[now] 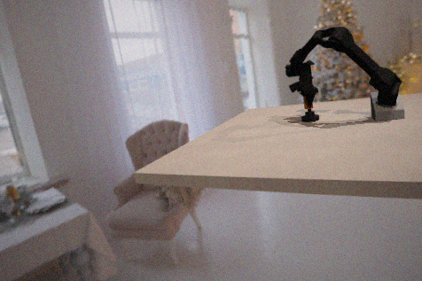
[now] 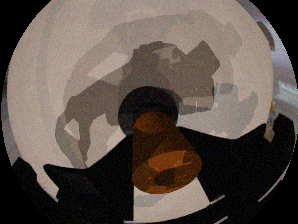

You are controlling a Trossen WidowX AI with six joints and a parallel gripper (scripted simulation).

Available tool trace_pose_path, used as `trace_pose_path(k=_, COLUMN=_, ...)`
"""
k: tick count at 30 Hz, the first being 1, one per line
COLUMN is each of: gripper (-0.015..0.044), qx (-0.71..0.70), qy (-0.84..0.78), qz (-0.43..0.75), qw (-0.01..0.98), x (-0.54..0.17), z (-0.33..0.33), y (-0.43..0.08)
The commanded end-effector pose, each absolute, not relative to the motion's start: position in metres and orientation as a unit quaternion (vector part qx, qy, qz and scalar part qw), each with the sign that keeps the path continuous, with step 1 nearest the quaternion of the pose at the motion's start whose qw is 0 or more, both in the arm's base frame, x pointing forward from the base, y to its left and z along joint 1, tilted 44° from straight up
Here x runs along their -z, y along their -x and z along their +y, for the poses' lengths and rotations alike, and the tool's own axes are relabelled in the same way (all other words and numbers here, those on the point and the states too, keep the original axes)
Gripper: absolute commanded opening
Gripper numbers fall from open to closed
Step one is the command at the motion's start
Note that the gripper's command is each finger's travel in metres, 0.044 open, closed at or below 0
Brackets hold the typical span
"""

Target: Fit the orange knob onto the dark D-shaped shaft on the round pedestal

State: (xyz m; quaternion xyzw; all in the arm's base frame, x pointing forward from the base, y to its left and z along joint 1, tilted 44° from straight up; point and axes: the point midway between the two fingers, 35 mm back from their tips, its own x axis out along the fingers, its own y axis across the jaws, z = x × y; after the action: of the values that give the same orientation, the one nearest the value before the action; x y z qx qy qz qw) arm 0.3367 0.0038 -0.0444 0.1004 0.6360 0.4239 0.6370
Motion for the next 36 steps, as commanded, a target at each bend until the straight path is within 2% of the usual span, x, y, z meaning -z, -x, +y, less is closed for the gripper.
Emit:
trace_pose_path(k=1, gripper=0.0, qx=-0.423, qy=-0.102, qz=0.636, qw=0.637, x=0.0448, z=0.0037, y=-0.3351)
trace_pose_path(k=36, gripper=0.0, qx=-0.487, qy=-0.035, qz=0.588, qw=0.644, x=0.0427, z=-0.0003, y=-0.3387)
